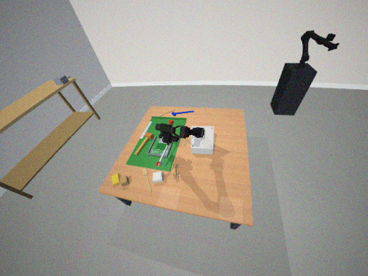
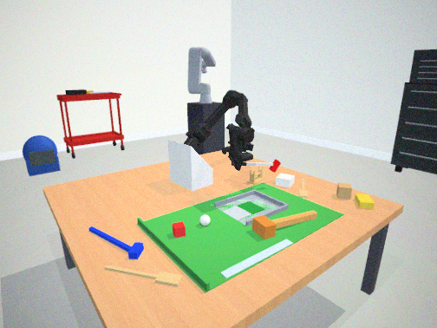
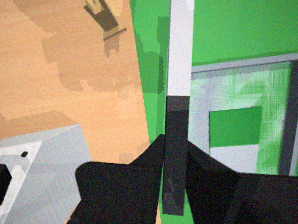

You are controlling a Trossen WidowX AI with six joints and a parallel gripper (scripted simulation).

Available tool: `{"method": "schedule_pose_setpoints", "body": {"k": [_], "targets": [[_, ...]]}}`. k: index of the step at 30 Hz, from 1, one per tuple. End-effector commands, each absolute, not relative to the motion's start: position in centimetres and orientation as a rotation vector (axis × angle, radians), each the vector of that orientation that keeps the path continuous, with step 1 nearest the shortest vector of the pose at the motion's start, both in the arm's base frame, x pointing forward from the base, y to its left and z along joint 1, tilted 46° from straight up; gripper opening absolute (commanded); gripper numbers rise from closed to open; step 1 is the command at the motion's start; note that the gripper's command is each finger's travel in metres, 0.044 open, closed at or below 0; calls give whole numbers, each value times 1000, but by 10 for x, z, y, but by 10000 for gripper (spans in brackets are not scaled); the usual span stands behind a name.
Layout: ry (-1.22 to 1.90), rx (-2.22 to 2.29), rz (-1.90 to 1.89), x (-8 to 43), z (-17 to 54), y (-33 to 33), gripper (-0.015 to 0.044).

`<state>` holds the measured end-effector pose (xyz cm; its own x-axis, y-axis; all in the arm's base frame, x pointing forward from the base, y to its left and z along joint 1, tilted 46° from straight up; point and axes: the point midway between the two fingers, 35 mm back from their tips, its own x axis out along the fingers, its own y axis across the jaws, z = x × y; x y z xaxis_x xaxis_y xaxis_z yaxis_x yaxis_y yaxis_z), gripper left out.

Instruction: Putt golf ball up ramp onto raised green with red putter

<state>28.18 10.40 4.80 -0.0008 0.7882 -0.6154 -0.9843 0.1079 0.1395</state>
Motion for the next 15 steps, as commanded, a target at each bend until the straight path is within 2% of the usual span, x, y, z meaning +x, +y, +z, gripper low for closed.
{"method": "schedule_pose_setpoints", "body": {"k": [1, 15], "targets": [[729, -327, 1387, 292, 33, 84, 0], [1002, -109, 1161, 307, -25, 6, 0]]}}
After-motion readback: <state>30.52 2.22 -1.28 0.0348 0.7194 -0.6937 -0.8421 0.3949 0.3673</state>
